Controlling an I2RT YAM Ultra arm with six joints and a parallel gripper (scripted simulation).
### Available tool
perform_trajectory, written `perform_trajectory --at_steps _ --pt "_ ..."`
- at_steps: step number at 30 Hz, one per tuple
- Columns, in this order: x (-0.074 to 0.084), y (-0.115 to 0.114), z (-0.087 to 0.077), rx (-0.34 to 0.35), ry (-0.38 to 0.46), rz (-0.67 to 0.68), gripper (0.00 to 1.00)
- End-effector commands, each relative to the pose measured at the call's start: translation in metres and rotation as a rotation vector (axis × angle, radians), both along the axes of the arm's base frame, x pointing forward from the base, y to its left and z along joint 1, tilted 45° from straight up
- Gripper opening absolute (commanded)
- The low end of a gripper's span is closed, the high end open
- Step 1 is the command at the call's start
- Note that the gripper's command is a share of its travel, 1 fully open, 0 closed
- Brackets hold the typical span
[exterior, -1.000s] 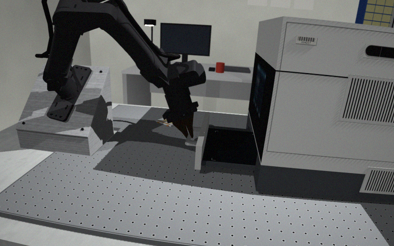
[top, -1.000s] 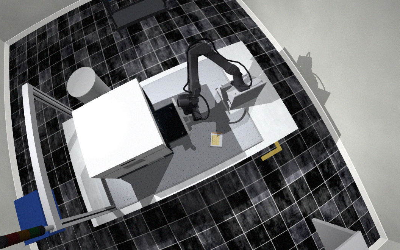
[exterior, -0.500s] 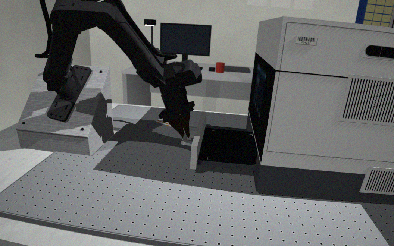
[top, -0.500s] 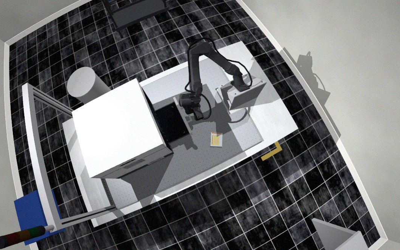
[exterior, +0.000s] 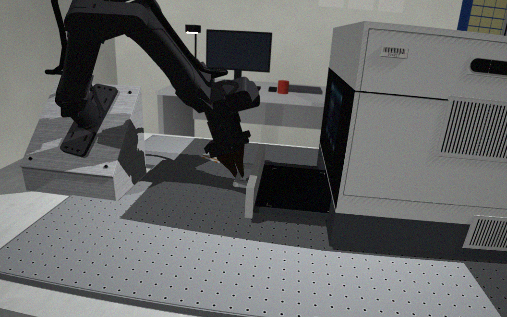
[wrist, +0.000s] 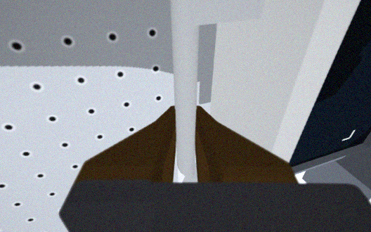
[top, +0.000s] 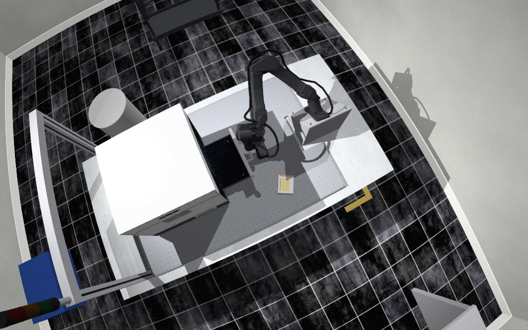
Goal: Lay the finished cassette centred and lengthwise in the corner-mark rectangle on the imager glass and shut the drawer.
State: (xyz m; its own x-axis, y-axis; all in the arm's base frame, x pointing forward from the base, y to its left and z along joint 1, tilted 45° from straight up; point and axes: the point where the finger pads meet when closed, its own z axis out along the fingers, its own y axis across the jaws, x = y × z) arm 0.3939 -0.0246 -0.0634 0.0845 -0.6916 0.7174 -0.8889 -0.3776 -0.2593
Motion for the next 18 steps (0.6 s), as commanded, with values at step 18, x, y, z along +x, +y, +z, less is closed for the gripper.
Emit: perform_trajectory --at_steps 18 --pt "-0.005 0.007 -0.004 0.001 0.069 -0.042 0.00"
